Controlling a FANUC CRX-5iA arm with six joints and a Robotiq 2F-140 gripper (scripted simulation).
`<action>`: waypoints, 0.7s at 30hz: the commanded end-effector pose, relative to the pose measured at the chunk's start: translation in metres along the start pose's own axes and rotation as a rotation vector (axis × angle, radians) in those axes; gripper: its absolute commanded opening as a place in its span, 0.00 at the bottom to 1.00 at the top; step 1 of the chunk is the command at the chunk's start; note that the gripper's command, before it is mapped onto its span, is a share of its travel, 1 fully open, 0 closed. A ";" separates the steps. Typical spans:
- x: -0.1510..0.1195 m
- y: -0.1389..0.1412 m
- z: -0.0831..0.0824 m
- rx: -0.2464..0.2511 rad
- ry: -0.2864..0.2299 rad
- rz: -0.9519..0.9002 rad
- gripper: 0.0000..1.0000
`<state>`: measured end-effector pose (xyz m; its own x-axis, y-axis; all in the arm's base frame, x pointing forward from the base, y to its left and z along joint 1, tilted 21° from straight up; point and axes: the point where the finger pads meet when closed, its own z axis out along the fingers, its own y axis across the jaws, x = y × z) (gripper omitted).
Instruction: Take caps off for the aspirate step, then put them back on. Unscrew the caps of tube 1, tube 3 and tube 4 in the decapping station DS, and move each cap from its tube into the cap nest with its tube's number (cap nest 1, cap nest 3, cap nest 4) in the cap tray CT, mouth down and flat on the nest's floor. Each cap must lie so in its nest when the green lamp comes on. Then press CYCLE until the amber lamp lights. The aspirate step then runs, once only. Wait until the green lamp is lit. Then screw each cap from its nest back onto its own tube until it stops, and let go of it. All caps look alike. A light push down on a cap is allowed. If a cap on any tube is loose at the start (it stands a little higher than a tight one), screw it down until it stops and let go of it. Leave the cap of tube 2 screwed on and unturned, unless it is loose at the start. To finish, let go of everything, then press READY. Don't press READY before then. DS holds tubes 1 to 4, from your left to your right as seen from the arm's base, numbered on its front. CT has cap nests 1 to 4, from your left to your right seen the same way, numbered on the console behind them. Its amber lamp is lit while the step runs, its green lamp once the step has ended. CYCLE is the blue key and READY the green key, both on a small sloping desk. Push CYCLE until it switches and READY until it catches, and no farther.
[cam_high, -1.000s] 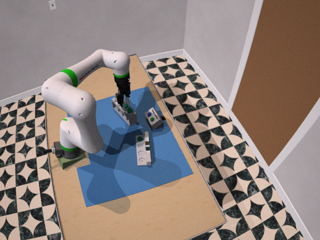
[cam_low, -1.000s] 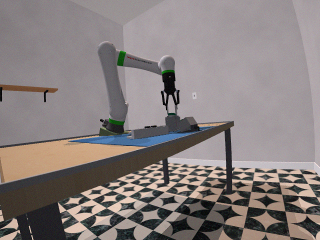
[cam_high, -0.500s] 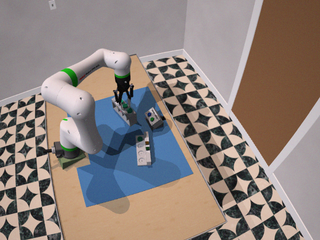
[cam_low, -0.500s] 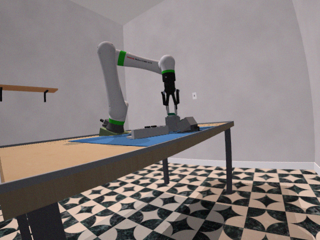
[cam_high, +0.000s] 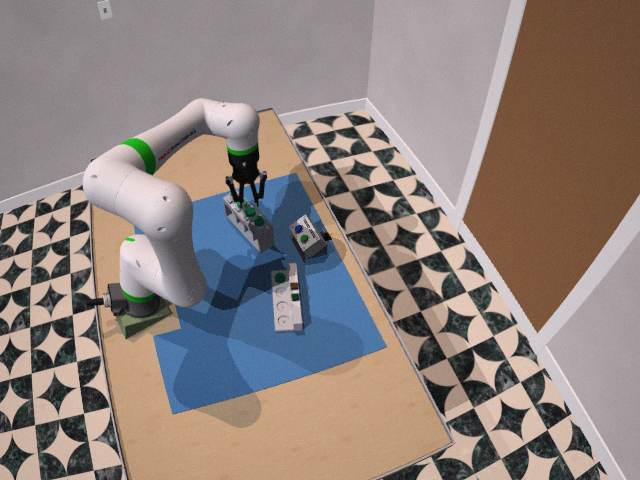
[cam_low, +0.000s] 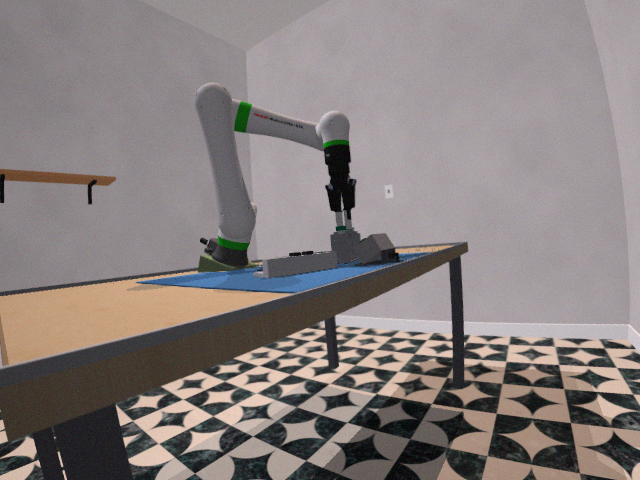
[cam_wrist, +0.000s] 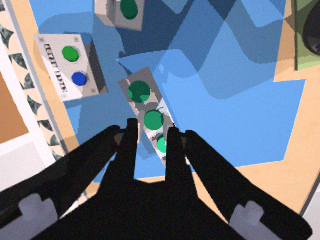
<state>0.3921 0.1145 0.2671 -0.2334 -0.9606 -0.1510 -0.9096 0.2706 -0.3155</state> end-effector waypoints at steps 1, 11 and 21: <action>0.000 0.000 0.000 0.002 0.001 0.001 0.00; 0.000 0.000 0.000 0.002 0.001 0.001 0.00; 0.000 0.000 0.000 0.001 0.002 -0.498 0.00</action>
<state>0.3918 0.1147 0.2672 0.0033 -0.9987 -0.0518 -0.9348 0.0153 -0.3548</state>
